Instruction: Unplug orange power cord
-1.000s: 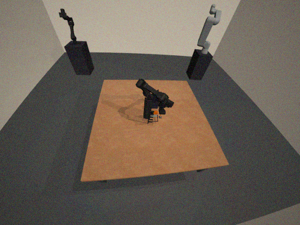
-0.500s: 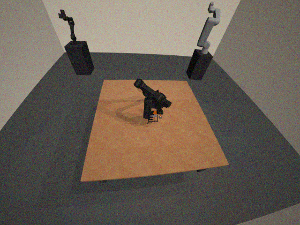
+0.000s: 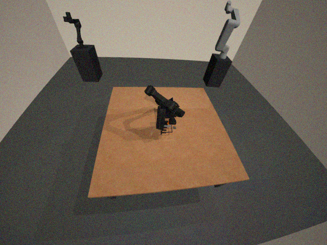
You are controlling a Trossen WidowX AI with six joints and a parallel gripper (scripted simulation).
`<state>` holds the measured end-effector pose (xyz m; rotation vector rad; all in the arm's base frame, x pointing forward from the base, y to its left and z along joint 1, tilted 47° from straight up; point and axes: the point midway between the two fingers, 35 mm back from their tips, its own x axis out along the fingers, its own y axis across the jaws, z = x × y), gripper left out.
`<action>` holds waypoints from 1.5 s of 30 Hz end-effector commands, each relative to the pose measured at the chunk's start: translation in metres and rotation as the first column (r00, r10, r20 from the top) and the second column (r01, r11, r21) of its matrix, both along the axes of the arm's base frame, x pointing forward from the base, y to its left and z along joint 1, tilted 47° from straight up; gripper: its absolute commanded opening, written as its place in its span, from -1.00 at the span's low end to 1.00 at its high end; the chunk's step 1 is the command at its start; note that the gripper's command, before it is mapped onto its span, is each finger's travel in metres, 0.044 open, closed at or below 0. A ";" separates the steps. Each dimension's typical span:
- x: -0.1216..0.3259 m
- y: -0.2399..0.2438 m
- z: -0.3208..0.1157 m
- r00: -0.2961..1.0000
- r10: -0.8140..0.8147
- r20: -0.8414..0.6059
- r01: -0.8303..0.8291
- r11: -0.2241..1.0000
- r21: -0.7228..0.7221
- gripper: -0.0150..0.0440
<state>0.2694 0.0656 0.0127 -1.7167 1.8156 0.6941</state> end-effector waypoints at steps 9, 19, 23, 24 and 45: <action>-0.002 -0.011 -0.008 1.000 0.004 -0.008 -0.004 1.000 -0.006 0.05; -0.001 -0.009 -0.007 1.000 0.000 0.000 0.000 1.000 -0.001 -0.22; -0.001 -0.009 -0.007 1.000 0.000 0.000 0.000 1.000 -0.001 -0.37; -0.001 -0.009 -0.007 1.000 0.000 0.000 0.000 1.000 -0.001 -0.40; 0.002 0.008 -0.023 1.000 0.002 -0.002 -0.002 1.000 0.001 -0.49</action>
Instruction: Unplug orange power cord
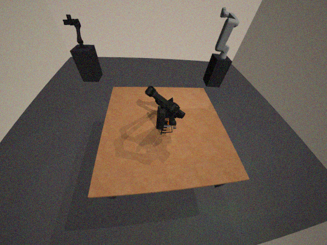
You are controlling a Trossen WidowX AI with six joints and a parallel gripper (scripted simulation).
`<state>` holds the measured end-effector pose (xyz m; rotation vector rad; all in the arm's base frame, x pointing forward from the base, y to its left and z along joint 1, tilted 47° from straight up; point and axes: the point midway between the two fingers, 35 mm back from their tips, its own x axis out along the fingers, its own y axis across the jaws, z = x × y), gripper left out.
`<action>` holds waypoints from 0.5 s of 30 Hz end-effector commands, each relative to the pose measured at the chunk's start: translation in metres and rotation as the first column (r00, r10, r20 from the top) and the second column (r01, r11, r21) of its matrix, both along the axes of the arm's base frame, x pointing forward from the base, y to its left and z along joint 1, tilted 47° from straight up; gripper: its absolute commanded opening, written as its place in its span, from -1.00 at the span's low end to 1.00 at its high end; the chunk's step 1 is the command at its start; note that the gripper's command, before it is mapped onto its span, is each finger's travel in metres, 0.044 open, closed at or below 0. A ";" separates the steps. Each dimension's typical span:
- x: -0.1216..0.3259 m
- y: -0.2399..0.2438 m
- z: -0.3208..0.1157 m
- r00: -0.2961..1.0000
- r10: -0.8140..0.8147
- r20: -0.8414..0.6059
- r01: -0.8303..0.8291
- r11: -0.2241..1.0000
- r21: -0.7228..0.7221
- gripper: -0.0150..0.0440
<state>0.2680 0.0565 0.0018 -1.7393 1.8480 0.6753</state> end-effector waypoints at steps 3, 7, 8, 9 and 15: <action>0.004 0.021 -0.015 1.000 0.002 0.009 -0.003 0.999 0.038 -0.49; 0.004 0.026 -0.019 1.000 0.003 0.009 -0.003 0.999 0.038 -0.49; 0.004 0.028 -0.020 1.000 0.003 0.009 -0.003 0.999 0.038 -0.49; 0.004 0.029 -0.021 1.000 0.003 0.008 -0.003 0.999 0.038 -0.49; 0.004 0.037 -0.026 1.000 0.003 0.008 -0.004 0.999 0.039 -0.49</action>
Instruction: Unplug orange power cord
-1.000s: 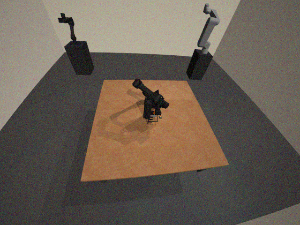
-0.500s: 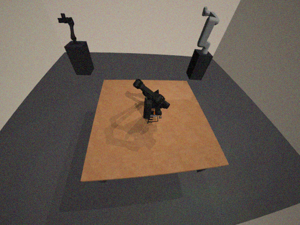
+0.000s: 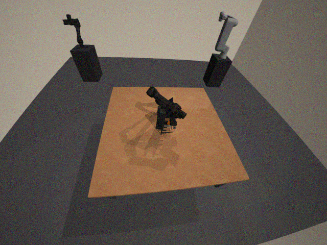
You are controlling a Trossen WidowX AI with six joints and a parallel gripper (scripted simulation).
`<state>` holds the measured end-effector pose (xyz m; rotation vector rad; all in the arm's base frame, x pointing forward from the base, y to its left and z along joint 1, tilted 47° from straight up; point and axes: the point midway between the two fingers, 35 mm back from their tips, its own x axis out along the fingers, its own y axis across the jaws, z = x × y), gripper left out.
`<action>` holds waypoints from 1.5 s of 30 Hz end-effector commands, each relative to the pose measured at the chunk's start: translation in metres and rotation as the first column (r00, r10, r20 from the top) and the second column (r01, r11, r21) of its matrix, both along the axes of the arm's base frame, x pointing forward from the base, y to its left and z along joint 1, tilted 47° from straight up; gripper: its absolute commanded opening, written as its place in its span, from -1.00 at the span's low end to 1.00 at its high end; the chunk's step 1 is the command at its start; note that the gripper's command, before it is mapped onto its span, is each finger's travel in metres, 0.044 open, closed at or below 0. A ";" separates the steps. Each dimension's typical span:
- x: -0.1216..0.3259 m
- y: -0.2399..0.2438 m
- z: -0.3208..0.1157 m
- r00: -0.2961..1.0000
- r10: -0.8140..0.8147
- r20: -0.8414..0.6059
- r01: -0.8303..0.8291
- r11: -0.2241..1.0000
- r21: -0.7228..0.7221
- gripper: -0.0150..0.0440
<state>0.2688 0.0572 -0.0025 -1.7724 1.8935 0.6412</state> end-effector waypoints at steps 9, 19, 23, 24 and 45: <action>0.002 0.035 -0.024 1.000 0.005 0.018 -0.007 0.996 0.090 -0.22; 0.002 0.034 -0.023 1.000 0.005 0.018 -0.007 0.996 0.090 0.67; 0.003 0.045 -0.030 1.000 0.006 0.018 -0.007 0.996 0.091 1.00; 0.004 0.051 -0.034 1.000 0.006 0.018 -0.007 0.996 0.092 1.00; 0.004 0.084 -0.058 1.000 0.005 0.019 -0.007 0.996 0.094 1.00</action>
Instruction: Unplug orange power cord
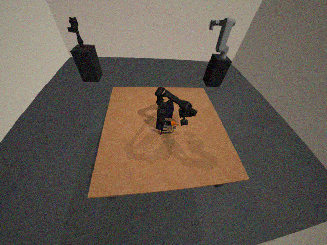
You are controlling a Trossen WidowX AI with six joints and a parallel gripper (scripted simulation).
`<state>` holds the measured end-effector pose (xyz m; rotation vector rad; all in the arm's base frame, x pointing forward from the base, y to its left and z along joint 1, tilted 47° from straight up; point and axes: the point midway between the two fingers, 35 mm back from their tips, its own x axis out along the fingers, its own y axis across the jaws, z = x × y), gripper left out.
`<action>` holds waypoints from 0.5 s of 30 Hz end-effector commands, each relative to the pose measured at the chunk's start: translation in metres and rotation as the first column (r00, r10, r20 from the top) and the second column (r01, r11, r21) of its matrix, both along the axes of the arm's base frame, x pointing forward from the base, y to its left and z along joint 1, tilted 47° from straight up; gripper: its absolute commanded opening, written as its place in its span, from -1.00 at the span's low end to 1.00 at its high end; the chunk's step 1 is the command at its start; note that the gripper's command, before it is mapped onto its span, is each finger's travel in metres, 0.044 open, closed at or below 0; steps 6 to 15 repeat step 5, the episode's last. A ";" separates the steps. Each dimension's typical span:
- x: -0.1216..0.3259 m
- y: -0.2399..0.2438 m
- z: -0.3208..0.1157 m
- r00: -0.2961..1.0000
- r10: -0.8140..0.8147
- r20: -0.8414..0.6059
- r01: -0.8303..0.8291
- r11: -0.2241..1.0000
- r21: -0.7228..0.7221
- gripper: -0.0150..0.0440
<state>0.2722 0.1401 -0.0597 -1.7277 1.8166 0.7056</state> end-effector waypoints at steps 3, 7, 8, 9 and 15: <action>0.001 0.002 0.000 1.000 -0.006 0.004 0.006 1.000 0.003 1.00; 0.001 0.002 0.000 1.000 -0.006 0.004 0.006 1.000 0.003 1.00; 0.001 0.002 0.000 1.000 -0.006 0.004 0.006 1.000 0.003 1.00; 0.001 0.002 0.000 1.000 -0.006 0.004 0.006 1.000 0.003 1.00; 0.001 0.002 0.000 1.000 -0.006 0.004 0.006 1.000 0.003 1.00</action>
